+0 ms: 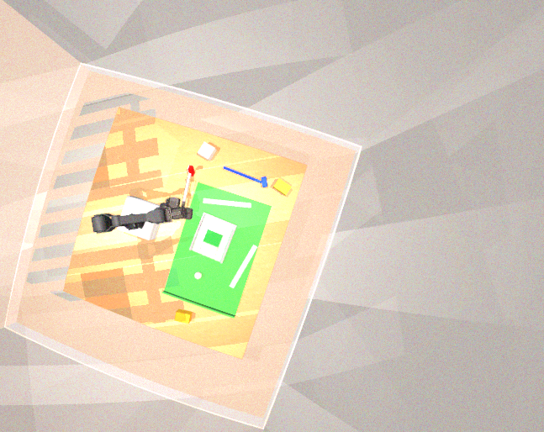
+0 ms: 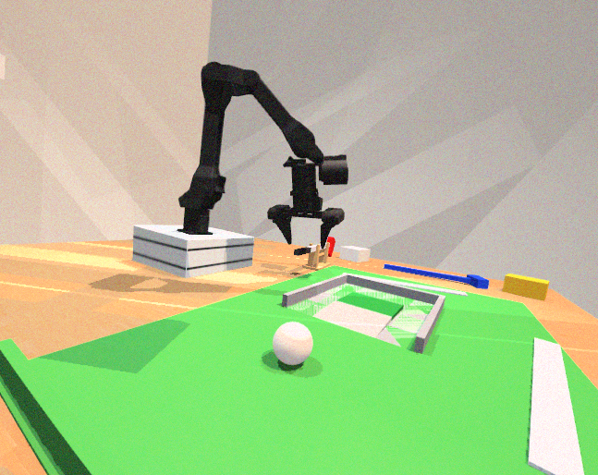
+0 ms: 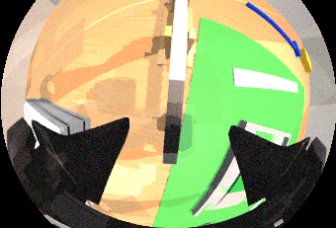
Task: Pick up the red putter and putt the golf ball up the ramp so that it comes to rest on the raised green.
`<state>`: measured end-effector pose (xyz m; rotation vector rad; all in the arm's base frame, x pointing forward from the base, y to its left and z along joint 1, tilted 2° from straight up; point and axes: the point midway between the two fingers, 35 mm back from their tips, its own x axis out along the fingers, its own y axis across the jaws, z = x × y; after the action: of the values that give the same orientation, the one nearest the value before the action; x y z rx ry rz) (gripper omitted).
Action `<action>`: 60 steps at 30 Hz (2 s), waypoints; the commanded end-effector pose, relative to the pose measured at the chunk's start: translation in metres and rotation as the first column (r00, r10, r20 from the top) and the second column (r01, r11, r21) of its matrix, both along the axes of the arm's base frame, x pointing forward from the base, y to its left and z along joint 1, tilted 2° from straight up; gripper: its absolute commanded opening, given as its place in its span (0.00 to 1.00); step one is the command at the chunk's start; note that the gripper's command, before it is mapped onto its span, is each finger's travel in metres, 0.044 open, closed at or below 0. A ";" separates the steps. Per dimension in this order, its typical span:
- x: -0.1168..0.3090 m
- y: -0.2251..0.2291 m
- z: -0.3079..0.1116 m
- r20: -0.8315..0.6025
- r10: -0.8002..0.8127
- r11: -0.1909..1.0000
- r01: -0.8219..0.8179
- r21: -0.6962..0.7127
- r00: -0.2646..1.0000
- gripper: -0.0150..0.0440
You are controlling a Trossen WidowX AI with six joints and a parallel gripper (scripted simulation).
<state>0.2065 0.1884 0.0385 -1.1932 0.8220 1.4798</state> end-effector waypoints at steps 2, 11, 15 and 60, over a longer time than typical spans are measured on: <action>-0.004 -0.002 -0.024 -0.022 0.006 1.000 -0.006 -0.012 1.000 1.00; -0.004 -0.002 -0.024 -0.022 0.006 1.000 -0.006 -0.012 1.000 1.00; -0.004 -0.002 -0.027 -0.022 0.006 1.000 -0.006 -0.012 1.000 1.00; 0.000 -0.001 -0.044 -0.013 0.000 1.000 0.000 -0.010 1.000 0.29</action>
<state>0.2055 0.1875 -0.0062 -1.1902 0.8411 1.4894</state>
